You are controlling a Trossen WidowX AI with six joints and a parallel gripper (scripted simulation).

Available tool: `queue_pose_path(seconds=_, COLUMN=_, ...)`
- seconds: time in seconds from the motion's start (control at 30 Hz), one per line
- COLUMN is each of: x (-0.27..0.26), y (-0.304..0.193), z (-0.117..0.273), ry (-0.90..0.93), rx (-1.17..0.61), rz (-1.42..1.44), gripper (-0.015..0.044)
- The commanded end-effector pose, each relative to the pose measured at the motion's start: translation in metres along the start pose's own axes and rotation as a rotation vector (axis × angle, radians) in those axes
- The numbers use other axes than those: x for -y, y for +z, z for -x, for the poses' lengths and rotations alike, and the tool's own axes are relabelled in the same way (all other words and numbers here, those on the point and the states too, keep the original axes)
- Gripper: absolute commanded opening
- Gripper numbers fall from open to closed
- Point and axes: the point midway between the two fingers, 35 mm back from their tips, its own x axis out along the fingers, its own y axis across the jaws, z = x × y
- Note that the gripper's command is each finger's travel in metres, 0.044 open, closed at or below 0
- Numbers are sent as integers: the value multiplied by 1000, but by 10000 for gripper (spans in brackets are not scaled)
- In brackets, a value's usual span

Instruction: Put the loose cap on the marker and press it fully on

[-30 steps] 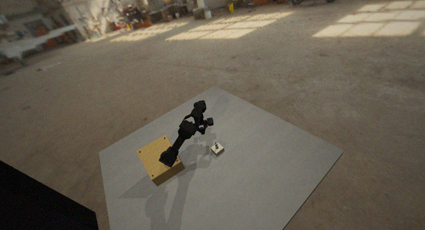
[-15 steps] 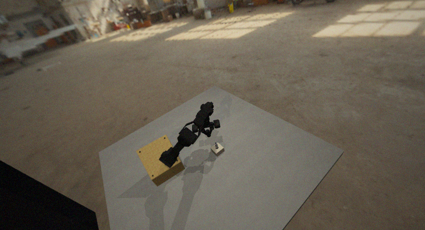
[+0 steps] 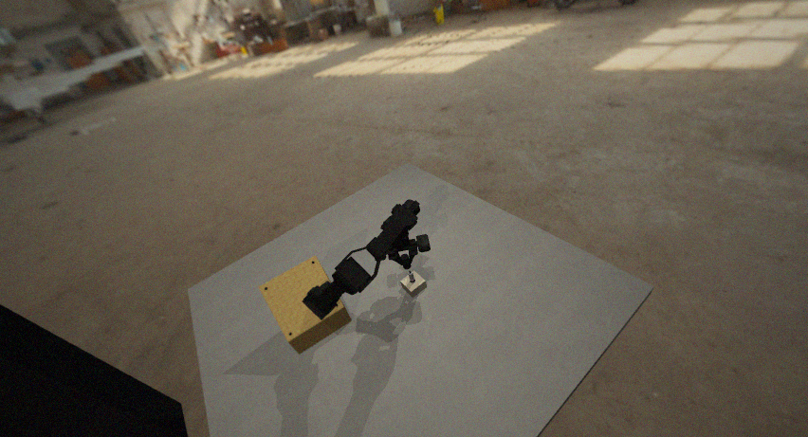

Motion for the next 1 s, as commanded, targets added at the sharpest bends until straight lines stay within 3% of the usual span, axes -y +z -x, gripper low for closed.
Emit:
queue_pose_path(seconds=0.0, x=5, y=-9, z=3, ry=-8, rx=-3, rz=3, gripper=0)
queue_pose_path(seconds=0.97, x=6, y=-9, z=-33, ry=-8, rx=-2, rz=3, gripper=0)
